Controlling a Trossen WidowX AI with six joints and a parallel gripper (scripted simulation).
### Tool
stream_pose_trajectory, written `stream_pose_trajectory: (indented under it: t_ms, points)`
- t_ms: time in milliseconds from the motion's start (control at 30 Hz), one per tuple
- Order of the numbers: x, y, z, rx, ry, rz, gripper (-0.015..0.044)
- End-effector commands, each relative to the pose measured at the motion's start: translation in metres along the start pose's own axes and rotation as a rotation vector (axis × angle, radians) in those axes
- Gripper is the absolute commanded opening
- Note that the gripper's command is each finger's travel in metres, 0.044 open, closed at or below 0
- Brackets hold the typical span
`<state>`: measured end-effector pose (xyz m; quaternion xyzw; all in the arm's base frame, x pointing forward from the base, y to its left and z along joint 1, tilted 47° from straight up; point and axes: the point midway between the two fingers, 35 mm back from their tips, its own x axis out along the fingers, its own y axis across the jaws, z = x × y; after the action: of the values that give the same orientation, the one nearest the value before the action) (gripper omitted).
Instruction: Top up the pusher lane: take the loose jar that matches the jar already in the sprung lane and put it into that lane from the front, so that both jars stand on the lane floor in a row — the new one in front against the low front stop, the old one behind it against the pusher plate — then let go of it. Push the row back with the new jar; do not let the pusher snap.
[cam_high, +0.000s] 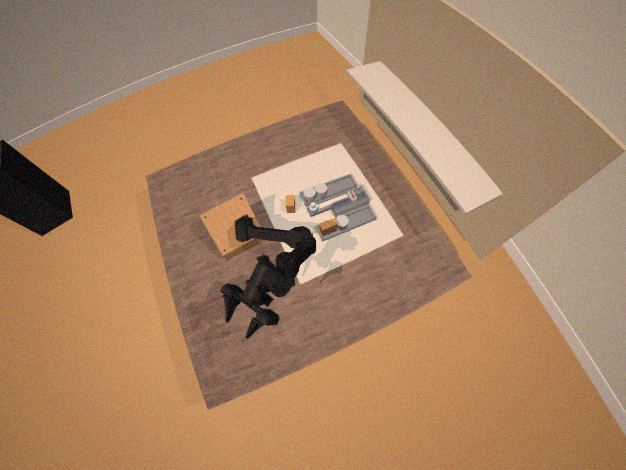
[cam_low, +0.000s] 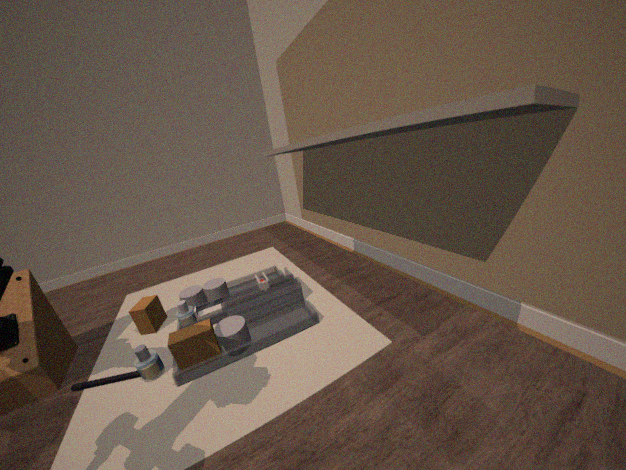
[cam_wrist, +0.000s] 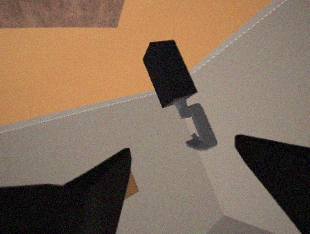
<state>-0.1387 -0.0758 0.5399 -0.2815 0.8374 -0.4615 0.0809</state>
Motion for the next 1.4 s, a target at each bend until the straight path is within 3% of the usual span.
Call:
stream_pose_trajectory:
  t_ms: [0, 167, 300, 633, 967, 1200, 1367]
  points:
    - [0.0, 0.002, -0.002, 0.008, 0.008, 0.007, 0.0426]
    - [0.002, 0.057, -0.05, 0.219, 0.234, 0.183, 0.044]
    - [-0.016, 0.108, -0.091, 0.41, 0.469, 0.313, 0.044]
    - [-0.124, 0.216, -0.154, 0.824, 1.114, 0.497, 0.044]
    - [-0.227, 0.25, -0.153, 0.976, 1.576, 0.531, 0.044]
    - [-0.335, 0.278, -0.114, 1.169, 2.08, 0.485, 0.044]
    - [-0.402, 0.283, -0.065, 1.267, 2.47, 0.367, 0.044]
